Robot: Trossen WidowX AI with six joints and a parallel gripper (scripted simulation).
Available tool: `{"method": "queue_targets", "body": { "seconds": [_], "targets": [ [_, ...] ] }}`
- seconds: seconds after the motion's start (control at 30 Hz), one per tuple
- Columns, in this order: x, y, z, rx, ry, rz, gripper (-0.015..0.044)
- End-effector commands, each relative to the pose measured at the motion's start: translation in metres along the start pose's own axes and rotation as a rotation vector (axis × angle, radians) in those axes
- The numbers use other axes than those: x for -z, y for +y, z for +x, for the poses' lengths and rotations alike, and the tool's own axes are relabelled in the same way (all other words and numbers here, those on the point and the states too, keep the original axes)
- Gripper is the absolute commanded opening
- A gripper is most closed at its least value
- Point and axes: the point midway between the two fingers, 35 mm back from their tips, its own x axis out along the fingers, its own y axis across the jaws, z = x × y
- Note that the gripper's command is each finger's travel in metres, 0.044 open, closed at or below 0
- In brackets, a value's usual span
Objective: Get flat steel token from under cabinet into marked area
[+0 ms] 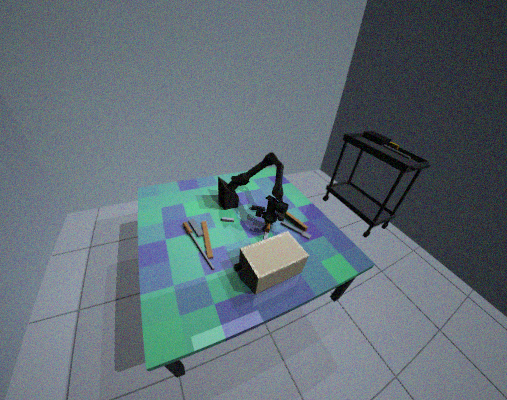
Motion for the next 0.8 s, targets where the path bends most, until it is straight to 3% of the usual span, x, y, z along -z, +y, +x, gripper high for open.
{"method": "queue_targets", "body": {
  "seconds": [0.0, 0.77],
  "targets": [
    [0.007, -0.001, 0.001, 0.005, -0.002, 0.000, 0.0000],
    [0.025, 0.002, -0.004, 0.002, 0.000, 0.000, 0.0000]
  ]
}}
